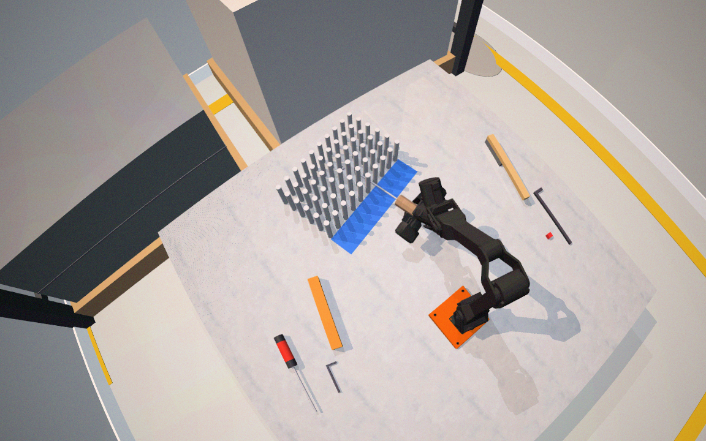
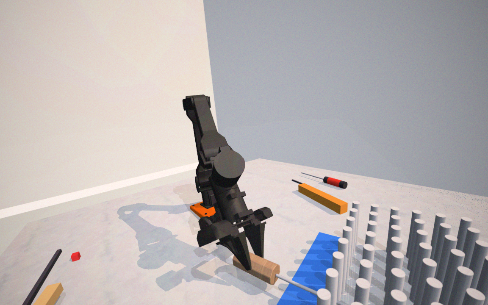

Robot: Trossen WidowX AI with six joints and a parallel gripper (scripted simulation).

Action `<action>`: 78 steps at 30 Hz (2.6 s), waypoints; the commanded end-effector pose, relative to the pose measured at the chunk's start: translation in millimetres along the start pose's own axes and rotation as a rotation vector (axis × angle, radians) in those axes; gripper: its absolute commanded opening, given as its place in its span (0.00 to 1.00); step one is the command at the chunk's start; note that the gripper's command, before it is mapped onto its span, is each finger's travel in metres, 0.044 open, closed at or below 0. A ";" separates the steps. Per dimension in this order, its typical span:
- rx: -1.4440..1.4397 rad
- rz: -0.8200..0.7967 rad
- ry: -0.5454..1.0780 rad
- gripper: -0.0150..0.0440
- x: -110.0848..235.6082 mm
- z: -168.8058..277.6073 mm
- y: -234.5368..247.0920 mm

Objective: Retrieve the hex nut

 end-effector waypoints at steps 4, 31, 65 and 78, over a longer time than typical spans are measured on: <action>-0.001 -0.005 0.009 0.25 -3.4 8.3 1.2; -0.002 -0.004 0.011 0.25 -13.9 24.7 -0.1; -0.004 -0.002 0.014 0.25 -27.3 44.8 -3.6; -0.005 -0.001 0.015 0.25 -30.9 47.1 -4.5</action>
Point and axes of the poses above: the point midway between the two fingers, 35 mm back from their tips, its own x axis back along the fingers, its own y axis across the jaws, z = x × y, the point moved 4 cm from there along x, back along the fingers, and after that the axes turned 5 degrees about -x, right-handed, at the moved point
